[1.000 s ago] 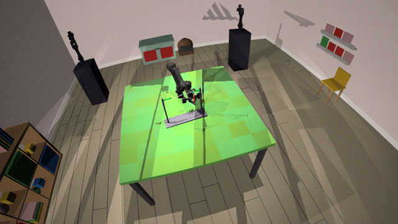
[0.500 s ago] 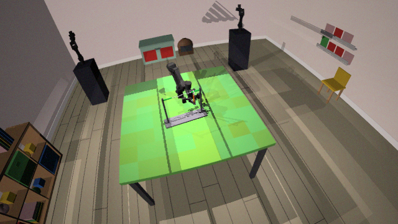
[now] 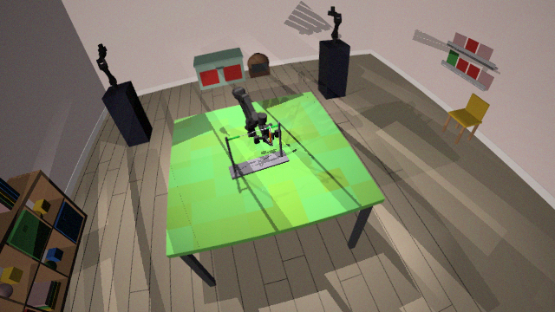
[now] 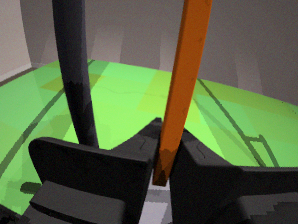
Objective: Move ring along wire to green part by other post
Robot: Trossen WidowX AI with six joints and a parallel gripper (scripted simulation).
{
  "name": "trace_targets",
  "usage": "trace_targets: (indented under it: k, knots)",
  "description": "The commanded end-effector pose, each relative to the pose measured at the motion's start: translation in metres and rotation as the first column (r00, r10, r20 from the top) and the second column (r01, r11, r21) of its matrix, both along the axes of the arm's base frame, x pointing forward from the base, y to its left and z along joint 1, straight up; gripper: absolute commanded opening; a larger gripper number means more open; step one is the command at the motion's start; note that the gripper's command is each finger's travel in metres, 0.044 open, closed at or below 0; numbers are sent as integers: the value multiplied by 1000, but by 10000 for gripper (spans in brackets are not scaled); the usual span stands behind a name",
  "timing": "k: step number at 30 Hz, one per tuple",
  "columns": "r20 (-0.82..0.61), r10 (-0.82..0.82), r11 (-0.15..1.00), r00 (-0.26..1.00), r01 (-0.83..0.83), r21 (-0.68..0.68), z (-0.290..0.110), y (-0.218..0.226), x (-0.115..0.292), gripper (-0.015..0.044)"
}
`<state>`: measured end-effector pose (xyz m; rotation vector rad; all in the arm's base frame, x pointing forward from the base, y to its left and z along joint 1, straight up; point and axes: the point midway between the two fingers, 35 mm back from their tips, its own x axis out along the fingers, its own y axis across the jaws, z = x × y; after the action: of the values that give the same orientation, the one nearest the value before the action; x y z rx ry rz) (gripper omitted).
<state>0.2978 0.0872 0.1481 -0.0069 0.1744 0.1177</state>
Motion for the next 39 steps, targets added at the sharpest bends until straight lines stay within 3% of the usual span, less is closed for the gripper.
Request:
trace_targets:
  k: [1, 8, 39]
  knots:
    - [0, 0, 1000, 1000, 0, 0, 0, 0, 0, -19]
    - [0, 0, 1000, 1000, 0, 0, 0, 0, -1, 160]
    - [-4, -3, 1000, 1000, 3, 4, 8, -6, -49, 160]
